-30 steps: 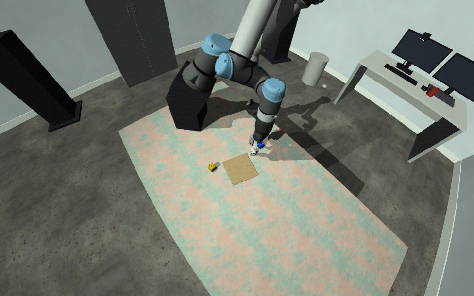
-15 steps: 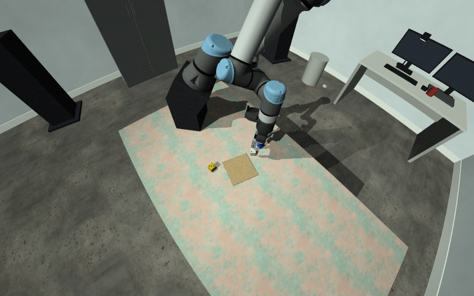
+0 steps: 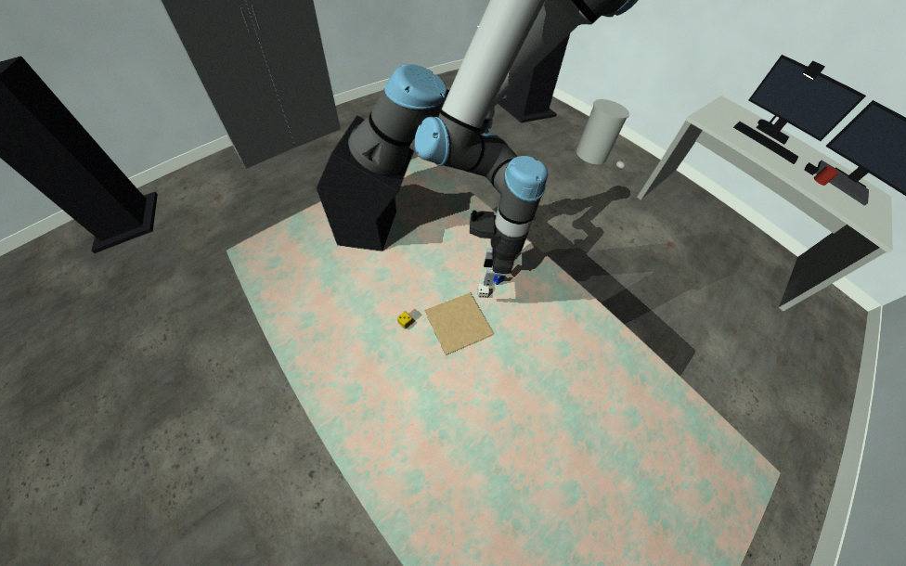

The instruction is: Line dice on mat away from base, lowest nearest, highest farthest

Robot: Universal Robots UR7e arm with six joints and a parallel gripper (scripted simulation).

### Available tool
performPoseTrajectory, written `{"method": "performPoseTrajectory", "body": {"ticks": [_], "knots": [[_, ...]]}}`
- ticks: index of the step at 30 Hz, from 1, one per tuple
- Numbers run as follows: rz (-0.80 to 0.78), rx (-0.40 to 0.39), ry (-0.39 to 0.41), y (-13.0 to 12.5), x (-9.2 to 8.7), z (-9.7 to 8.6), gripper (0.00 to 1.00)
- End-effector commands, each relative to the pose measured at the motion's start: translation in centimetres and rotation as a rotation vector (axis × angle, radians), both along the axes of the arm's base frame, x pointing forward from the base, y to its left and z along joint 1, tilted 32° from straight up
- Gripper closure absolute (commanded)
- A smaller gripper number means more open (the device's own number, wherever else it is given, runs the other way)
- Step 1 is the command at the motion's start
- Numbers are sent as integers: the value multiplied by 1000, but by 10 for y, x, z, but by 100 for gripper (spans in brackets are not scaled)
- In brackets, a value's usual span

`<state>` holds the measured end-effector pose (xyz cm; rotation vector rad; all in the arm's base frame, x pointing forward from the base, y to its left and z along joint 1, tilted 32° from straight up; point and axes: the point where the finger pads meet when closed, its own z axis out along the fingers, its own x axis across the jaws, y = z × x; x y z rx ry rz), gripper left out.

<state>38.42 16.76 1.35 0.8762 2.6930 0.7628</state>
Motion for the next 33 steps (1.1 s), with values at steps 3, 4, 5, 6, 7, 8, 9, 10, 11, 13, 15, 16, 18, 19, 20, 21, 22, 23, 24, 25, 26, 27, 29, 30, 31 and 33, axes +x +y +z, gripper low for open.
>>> {"method": "performPoseTrajectory", "body": {"ticks": [3, 4, 5, 6, 7, 8, 9, 10, 11, 13, 15, 16, 18, 19, 20, 21, 22, 23, 24, 25, 26, 27, 29, 30, 31, 33], "knots": [[11, -5, -7, 0, 1, 0, 13], [11, -5, -7, 0, 1, 0, 13], [11, -5, -7, 0, 1, 0, 13], [11, -5, -7, 0, 1, 0, 13], [11, -5, -7, 0, 1, 0, 13], [11, -5, -7, 0, 1, 0, 13], [11, -5, -7, 0, 1, 0, 13], [11, -5, -7, 0, 1, 0, 13], [11, -5, -7, 0, 1, 0, 13], [11, -5, -7, 0, 1, 0, 13], [11, -5, -7, 0, 1, 0, 13], [11, -5, -7, 0, 1, 0, 13], [11, -5, -7, 0, 1, 0, 13], [11, -5, -7, 0, 1, 0, 13], [11, -5, -7, 0, 1, 0, 13], [11, -5, -7, 0, 1, 0, 13], [11, -5, -7, 0, 1, 0, 13], [11, -5, -7, 0, 1, 0, 13], [11, -5, -7, 0, 1, 0, 13], [11, -5, -7, 0, 1, 0, 13], [11, -5, -7, 0, 1, 0, 13], [11, -5, -7, 0, 1, 0, 13], [11, -5, -7, 0, 1, 0, 13], [11, -5, -7, 0, 1, 0, 13], [11, -5, -7, 0, 1, 0, 13], [11, -5, -7, 0, 1, 0, 13]]}}
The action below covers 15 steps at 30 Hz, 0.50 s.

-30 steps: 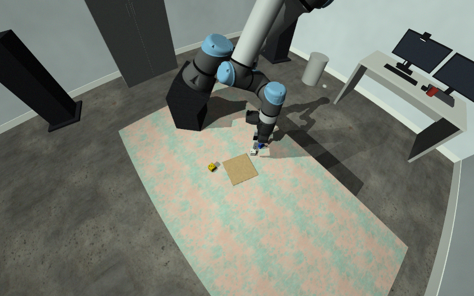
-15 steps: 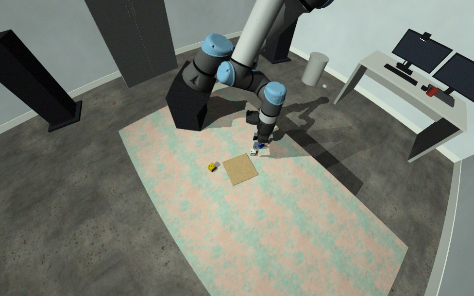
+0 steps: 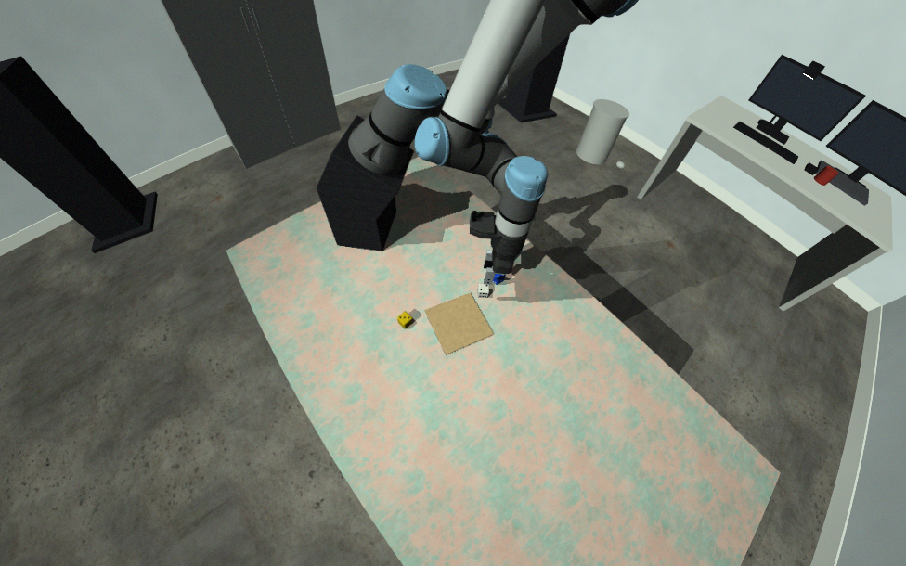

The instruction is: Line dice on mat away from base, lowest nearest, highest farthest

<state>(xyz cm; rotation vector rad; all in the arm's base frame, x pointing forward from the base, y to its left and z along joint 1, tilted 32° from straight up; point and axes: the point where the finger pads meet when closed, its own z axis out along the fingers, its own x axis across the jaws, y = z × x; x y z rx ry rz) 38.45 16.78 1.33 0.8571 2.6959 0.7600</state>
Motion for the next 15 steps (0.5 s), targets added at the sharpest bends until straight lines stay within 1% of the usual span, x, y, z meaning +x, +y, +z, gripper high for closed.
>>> {"method": "performPoseTrajectory", "body": {"ticks": [1, 15], "knots": [[0, 0, -1, 0, 0, 0, 13], [0, 0, -1, 1, 1, -2, 13]]}}
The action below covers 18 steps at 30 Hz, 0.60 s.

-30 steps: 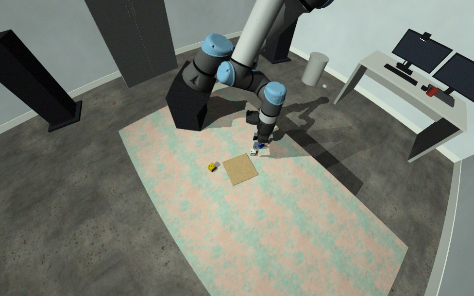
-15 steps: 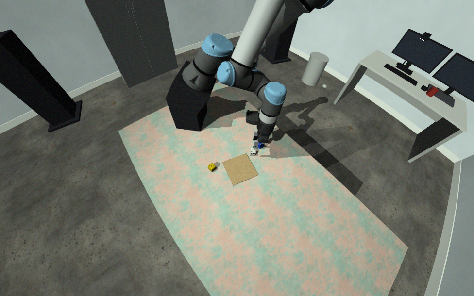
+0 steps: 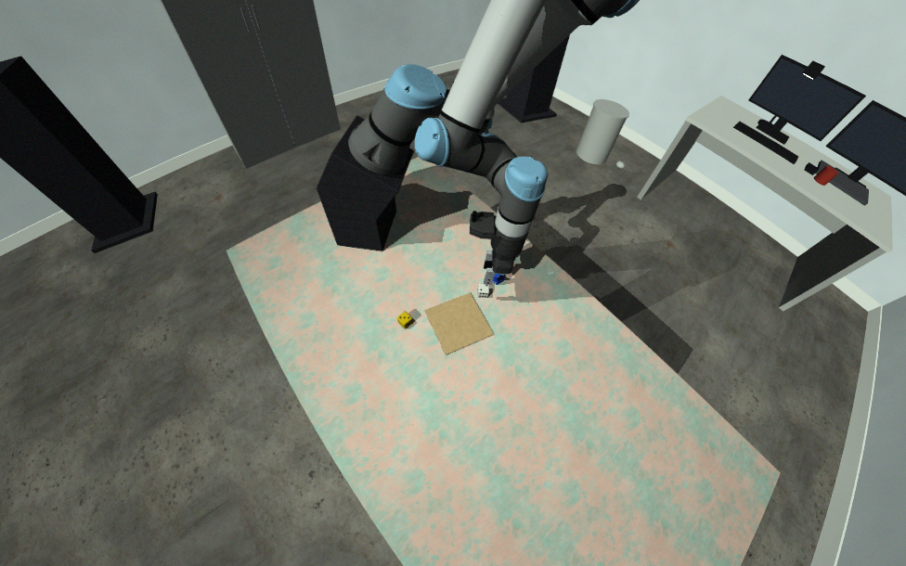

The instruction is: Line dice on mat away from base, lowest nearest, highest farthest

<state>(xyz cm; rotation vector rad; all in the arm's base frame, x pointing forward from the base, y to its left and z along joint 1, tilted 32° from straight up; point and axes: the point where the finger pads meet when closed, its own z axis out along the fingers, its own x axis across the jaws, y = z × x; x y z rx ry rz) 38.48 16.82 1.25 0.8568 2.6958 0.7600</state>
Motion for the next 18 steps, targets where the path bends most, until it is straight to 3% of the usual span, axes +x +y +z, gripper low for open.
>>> {"method": "performPoseTrajectory", "body": {"ticks": [1, 18], "knots": [[0, 0, -1, 1, 1, -1, 13], [0, 0, -1, 7, 7, -17, 13]]}}
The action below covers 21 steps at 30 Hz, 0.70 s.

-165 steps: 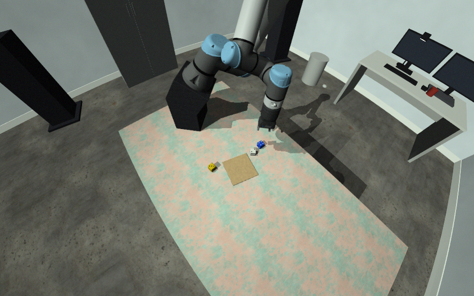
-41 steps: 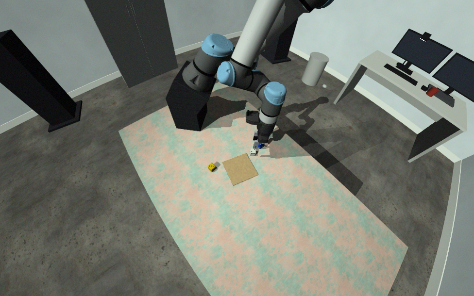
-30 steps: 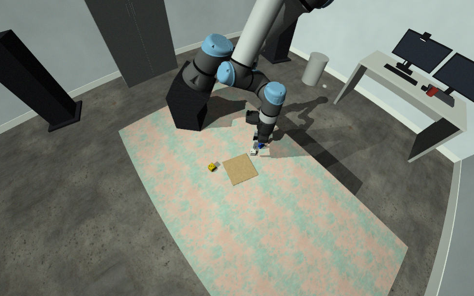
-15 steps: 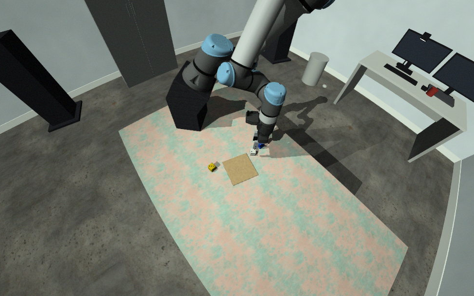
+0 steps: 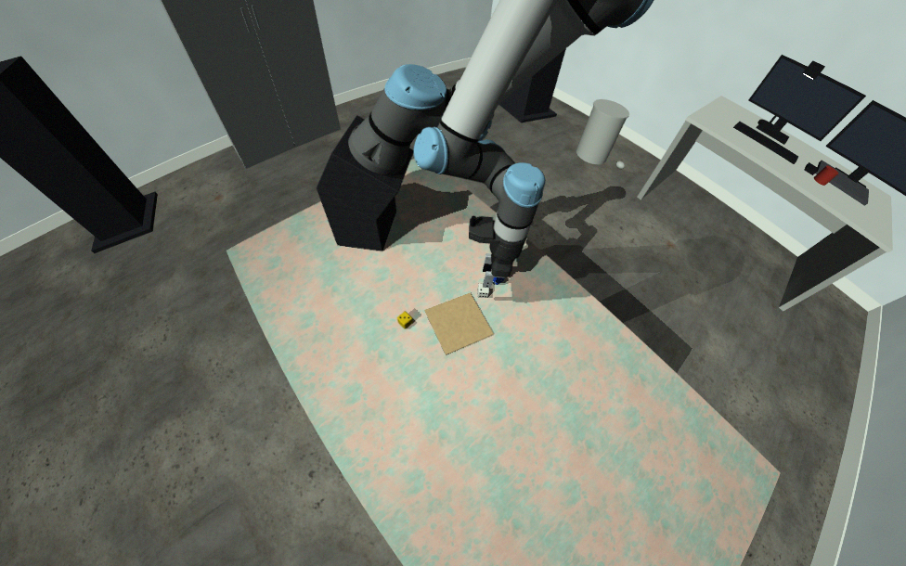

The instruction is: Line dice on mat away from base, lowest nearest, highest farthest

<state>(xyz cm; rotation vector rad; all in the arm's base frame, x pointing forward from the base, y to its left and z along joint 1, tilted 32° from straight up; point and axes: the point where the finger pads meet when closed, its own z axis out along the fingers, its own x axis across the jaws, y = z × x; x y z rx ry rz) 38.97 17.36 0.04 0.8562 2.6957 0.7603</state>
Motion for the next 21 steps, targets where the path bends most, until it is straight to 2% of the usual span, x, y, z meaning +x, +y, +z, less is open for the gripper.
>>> {"method": "performPoseTrajectory", "body": {"ticks": [1, 21], "knots": [[0, 0, -1, 3, 3, -6, 13], [0, 0, -1, 12, 11, -28, 13]]}}
